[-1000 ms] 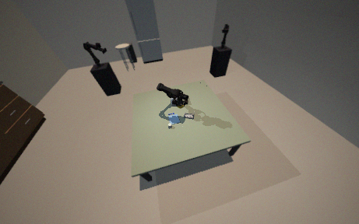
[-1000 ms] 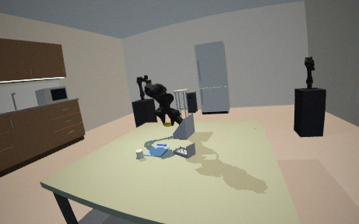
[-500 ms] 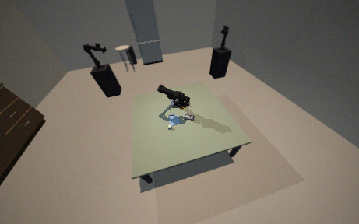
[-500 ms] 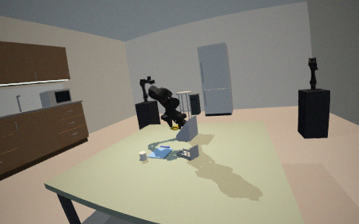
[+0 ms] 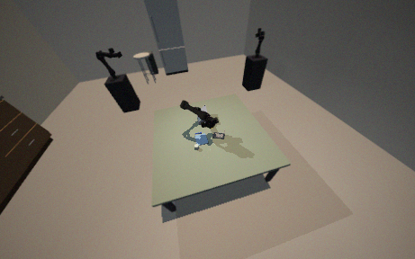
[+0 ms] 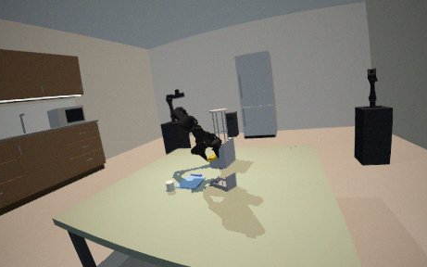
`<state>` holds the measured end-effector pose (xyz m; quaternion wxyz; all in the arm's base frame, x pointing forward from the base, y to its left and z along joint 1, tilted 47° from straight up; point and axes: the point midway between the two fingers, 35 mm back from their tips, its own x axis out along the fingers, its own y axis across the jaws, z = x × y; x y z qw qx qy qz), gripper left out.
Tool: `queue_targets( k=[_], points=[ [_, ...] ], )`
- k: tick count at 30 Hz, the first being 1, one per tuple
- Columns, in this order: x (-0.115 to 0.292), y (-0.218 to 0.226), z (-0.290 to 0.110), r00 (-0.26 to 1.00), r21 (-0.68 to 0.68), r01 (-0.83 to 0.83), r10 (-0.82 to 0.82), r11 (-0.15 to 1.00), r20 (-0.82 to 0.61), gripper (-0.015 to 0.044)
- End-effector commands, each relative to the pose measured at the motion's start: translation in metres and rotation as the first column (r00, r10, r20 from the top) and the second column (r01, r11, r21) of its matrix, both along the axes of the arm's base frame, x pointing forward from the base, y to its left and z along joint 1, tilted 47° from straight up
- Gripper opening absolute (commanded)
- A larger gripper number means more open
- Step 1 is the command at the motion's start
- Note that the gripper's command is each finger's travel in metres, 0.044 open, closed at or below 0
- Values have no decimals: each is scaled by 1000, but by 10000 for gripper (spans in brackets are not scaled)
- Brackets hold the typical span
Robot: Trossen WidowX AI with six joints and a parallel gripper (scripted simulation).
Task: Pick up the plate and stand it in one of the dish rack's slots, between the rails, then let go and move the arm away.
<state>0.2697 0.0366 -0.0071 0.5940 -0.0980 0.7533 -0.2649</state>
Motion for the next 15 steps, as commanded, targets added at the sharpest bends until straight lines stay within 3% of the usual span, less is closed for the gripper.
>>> queue_targets(
  k=[1,15],
  points=[
    [-5,-7,-9,998,99,-36,41,994,-50,0],
    [-11,-22,-29,973,404,-172,218,898,-70,0]
  ],
)
